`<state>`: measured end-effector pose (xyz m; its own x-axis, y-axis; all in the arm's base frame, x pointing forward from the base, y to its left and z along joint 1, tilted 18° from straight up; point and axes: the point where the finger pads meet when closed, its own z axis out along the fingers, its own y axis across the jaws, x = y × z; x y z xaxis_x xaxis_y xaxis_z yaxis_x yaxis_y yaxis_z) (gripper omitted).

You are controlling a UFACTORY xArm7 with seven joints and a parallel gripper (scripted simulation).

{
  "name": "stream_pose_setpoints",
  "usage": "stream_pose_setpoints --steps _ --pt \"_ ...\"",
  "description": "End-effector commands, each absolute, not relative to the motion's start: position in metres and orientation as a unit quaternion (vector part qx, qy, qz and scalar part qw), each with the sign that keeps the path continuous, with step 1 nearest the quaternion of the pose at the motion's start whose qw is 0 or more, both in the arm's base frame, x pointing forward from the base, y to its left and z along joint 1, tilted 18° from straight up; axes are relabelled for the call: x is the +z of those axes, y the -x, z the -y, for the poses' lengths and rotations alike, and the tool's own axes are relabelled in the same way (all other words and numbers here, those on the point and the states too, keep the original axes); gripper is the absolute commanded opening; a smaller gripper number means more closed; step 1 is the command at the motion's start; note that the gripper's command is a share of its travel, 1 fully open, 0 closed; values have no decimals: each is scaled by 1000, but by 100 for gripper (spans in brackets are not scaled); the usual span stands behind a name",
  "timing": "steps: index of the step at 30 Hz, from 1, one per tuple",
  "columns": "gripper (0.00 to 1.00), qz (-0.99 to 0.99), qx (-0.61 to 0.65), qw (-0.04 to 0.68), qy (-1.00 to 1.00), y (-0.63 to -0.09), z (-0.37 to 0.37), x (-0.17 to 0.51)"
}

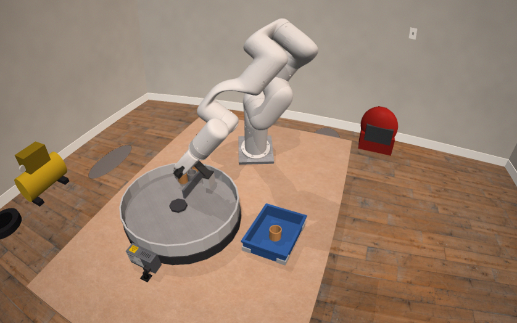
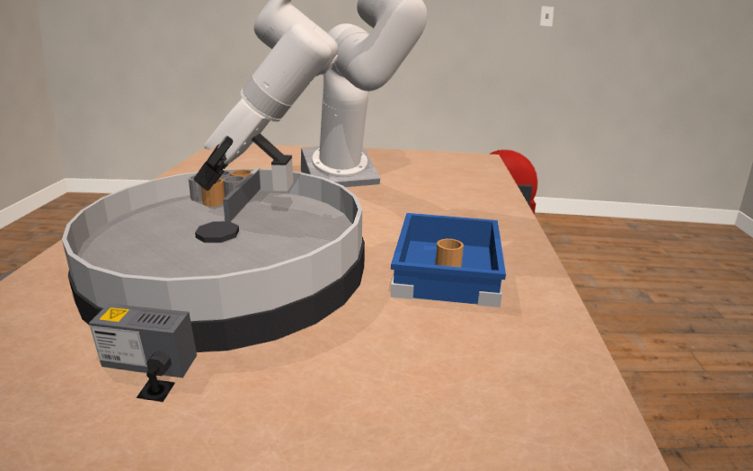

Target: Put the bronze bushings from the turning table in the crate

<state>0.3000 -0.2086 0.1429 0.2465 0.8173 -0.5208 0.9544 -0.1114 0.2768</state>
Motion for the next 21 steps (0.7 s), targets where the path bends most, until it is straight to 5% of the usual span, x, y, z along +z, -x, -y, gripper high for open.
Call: stream_pose_setpoints --steps 1,21 --pt "0 -602 -119 287 -736 -301 209 144" --pt "0 -602 -119 287 -736 -283 215 202"
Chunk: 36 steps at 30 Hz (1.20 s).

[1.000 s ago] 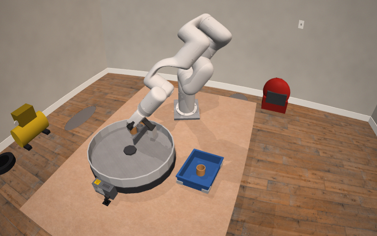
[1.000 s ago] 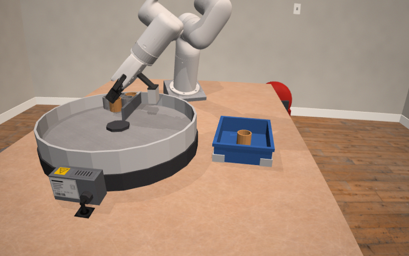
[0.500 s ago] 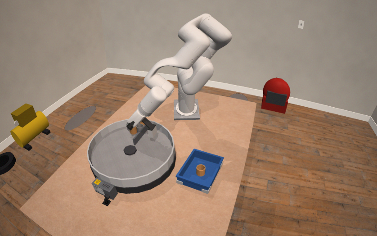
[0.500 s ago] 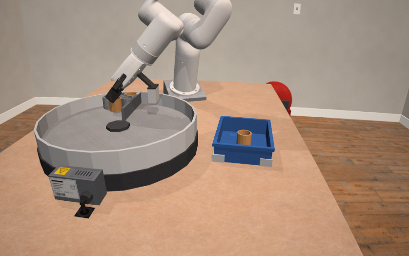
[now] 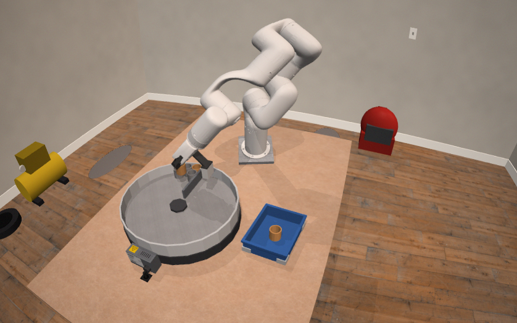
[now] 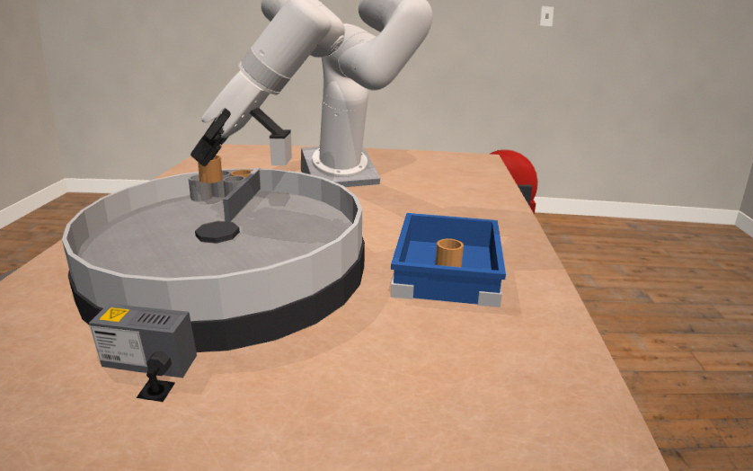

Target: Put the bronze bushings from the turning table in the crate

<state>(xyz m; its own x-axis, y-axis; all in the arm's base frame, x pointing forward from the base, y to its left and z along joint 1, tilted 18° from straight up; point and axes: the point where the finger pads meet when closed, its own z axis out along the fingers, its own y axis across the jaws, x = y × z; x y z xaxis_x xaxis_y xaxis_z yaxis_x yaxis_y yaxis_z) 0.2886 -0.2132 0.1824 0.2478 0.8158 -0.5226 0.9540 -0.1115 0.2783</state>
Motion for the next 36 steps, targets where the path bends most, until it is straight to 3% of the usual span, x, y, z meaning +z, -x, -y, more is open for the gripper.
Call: stream_pose_setpoints --steps 1,28,36 --pt "0 -602 -119 287 -736 -282 215 205" --pt "0 -602 -119 287 -736 -281 209 212" --pt "0 -602 -119 287 -736 -288 174 218"
